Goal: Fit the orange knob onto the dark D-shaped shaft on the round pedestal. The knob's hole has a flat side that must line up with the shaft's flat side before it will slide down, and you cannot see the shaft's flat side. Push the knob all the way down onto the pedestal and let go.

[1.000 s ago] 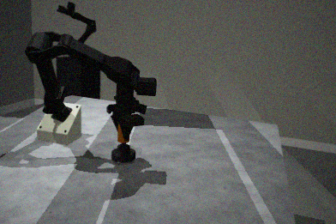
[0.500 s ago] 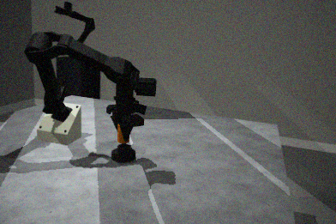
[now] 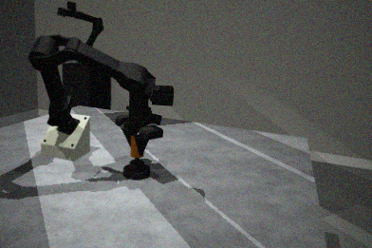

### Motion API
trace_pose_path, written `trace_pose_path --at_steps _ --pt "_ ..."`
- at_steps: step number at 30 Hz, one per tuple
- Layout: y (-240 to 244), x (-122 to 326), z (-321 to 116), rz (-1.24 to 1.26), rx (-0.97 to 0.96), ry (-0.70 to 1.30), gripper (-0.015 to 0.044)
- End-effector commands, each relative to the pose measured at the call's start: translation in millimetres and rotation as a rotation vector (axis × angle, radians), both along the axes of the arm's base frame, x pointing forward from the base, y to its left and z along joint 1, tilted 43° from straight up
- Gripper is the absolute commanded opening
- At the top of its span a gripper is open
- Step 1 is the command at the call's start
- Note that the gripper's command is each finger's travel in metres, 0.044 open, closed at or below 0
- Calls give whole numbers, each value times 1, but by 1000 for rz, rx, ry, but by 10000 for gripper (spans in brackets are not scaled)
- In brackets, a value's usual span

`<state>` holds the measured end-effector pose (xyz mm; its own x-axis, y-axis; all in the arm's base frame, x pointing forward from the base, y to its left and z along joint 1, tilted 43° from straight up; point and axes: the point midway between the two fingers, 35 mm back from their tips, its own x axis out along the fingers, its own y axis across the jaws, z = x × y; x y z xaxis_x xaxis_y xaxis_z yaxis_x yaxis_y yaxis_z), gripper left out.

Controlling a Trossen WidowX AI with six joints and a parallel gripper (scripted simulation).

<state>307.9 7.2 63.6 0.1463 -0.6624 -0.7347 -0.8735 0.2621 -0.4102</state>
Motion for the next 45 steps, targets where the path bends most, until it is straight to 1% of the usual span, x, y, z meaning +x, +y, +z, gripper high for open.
trace_pose_path --at_steps 1,45 --pt "0 4 2 51 -7 40 0" --pt "-3 0 -3 62 -9 50 0"
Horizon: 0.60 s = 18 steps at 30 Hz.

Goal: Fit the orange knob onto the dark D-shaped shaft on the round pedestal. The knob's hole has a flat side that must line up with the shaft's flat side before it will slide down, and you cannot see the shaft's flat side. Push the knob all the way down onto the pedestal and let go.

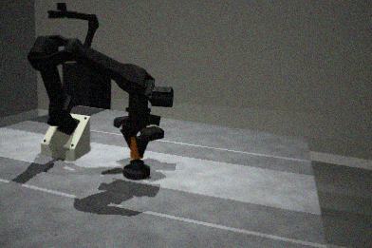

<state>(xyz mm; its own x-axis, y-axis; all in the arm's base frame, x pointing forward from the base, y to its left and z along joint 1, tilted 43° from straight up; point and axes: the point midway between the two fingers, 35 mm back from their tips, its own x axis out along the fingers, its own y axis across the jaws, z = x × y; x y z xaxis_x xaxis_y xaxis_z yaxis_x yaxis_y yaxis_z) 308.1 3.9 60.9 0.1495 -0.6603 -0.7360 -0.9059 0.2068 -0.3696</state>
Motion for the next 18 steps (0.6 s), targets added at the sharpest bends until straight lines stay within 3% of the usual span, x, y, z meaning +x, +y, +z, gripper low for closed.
trace_pose_path --at_steps 1,18 --pt "0 0 -1 4 -1 2 0" --pt "0 0 -1 -13 3 -13 0"
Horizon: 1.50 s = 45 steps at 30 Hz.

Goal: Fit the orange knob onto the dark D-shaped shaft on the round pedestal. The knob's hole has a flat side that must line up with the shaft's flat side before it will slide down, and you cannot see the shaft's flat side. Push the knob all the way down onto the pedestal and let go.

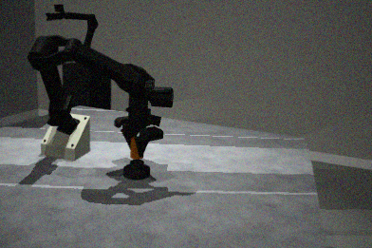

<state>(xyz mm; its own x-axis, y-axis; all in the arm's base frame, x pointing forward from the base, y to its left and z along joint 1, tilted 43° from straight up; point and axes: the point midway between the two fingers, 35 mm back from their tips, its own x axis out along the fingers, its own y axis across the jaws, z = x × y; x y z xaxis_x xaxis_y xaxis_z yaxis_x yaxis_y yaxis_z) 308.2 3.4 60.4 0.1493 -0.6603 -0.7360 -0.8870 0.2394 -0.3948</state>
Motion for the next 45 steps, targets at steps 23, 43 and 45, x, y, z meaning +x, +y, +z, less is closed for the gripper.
trace_pose_path --at_steps 23,43,45 --pt "-5 2 -5 53 -11 46 0" --pt "-10 3 -10 7 1 6 26" --pt "-10 3 -10 7 1 6 79"
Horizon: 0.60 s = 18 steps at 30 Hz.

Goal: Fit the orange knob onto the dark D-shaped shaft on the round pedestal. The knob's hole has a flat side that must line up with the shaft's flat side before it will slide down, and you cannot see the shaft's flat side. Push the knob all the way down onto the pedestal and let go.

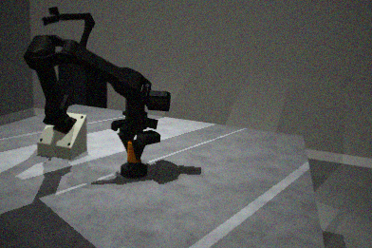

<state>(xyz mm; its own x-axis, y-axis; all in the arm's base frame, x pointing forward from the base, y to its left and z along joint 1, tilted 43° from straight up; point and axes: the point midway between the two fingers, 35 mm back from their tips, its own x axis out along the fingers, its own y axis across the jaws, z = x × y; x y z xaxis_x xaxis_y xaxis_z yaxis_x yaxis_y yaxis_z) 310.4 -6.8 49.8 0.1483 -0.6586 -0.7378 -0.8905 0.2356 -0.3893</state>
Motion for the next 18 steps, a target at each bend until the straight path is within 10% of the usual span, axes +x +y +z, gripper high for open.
trace_pose_path --at_steps 1,14,18 --pt "0 0 0 2 0 1 105" --pt "0 0 0 2 0 1 440" --pt "0 0 0 2 0 1 440"
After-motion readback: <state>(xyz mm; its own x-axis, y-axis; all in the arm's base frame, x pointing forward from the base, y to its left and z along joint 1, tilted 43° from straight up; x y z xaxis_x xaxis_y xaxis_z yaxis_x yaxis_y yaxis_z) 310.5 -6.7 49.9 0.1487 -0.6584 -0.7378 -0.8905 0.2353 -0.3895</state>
